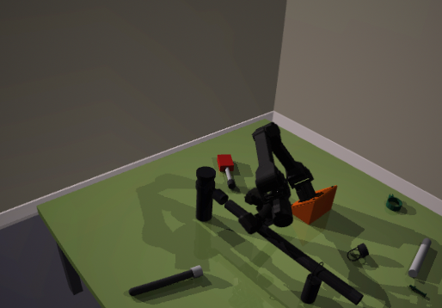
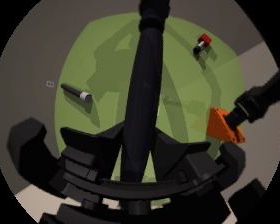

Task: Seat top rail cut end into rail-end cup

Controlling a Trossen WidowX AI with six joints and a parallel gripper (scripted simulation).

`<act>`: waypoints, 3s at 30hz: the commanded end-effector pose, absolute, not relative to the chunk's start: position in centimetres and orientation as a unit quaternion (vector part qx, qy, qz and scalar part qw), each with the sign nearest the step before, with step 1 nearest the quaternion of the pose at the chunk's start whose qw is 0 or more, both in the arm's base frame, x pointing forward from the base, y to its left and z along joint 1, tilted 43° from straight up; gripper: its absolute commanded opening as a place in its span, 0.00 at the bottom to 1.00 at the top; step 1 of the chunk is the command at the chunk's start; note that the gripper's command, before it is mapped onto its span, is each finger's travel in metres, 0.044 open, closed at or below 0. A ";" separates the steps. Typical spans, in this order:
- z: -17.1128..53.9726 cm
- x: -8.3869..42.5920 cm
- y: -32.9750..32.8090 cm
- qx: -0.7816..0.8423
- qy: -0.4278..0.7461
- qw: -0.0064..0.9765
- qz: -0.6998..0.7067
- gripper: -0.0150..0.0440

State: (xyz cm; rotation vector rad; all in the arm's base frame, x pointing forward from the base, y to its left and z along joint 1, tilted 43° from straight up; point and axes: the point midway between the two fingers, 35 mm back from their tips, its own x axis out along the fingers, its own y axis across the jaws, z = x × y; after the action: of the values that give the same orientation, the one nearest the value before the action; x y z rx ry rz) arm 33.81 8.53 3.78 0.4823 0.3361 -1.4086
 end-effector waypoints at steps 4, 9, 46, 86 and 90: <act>4.2 34.1 8.6 0.220 0.148 0.726 -0.634 0.25; 4.2 34.1 8.6 0.220 0.148 0.726 -0.634 0.25; 5.6 34.0 7.3 0.218 0.152 0.723 -0.638 0.25; 5.5 33.9 7.3 0.218 0.153 0.722 -0.639 0.25; 5.2 33.9 7.4 0.218 0.156 0.719 -0.641 0.25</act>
State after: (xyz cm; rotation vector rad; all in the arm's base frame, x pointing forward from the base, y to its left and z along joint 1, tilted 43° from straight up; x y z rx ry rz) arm 33.86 7.36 5.22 0.4828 0.3454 -1.4173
